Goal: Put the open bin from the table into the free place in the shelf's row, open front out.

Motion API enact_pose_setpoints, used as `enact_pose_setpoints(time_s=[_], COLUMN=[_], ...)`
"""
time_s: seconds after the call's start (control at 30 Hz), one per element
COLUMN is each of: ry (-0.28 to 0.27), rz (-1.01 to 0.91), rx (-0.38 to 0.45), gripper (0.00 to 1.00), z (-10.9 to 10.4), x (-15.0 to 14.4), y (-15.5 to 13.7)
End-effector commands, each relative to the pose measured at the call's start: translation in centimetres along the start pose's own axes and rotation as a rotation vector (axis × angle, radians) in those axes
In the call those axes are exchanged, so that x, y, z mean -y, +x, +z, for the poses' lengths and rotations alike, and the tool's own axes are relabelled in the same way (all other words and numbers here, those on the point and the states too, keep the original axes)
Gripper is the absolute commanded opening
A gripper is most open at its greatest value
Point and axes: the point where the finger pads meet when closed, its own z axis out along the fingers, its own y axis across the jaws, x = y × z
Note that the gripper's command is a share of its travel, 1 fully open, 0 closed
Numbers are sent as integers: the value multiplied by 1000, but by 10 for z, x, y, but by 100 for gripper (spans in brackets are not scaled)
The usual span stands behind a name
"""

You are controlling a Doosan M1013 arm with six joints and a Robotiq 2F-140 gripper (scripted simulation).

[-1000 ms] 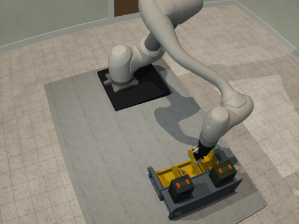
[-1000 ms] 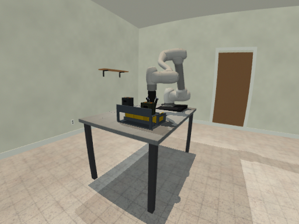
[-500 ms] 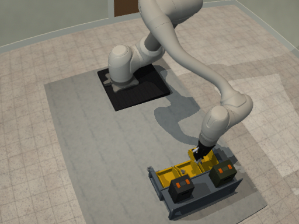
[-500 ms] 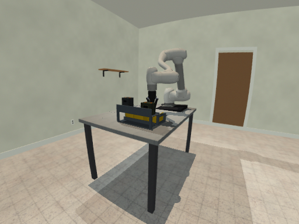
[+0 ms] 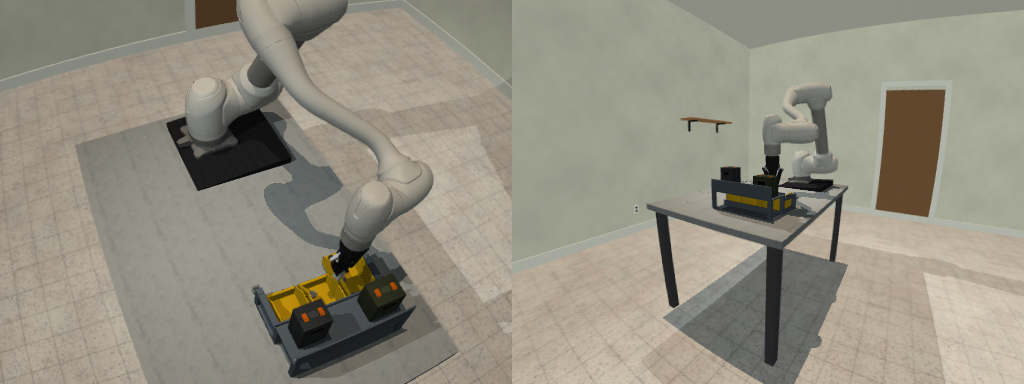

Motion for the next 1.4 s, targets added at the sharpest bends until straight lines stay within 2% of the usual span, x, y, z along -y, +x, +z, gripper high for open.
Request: enact_pose_setpoints(time_s=[0.0,0.57,0.6,1.37], ry=[0,0,0,0], rz=[0,0,0,0], rx=[0,0,0,0], gripper=[0,0,6,6], z=[0,0,0,0], x=[0,0,0,0], y=[0,0,0,0])
